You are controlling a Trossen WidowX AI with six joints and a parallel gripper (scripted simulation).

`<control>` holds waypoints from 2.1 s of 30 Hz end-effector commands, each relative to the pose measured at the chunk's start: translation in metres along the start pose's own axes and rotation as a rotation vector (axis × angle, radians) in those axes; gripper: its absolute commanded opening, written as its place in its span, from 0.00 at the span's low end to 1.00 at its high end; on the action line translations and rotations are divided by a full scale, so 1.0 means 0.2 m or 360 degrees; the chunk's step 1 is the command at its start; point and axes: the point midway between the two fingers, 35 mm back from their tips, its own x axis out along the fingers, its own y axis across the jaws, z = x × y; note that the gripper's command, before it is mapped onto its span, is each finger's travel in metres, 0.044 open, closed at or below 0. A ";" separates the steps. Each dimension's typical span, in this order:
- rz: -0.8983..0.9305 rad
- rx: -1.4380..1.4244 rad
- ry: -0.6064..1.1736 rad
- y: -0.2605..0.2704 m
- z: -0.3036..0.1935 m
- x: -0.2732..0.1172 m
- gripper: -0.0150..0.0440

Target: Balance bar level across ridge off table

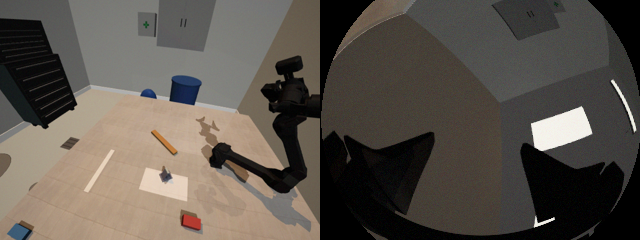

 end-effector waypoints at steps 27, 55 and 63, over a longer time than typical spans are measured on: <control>-0.0907 -0.1705 -0.0388 -0.64 0.83 -0.01 0.79; -0.2492 -0.3115 -0.0313 -0.88 1.76 -0.56 0.79; -0.3063 -0.3343 -0.0157 -0.84 1.96 -0.79 0.79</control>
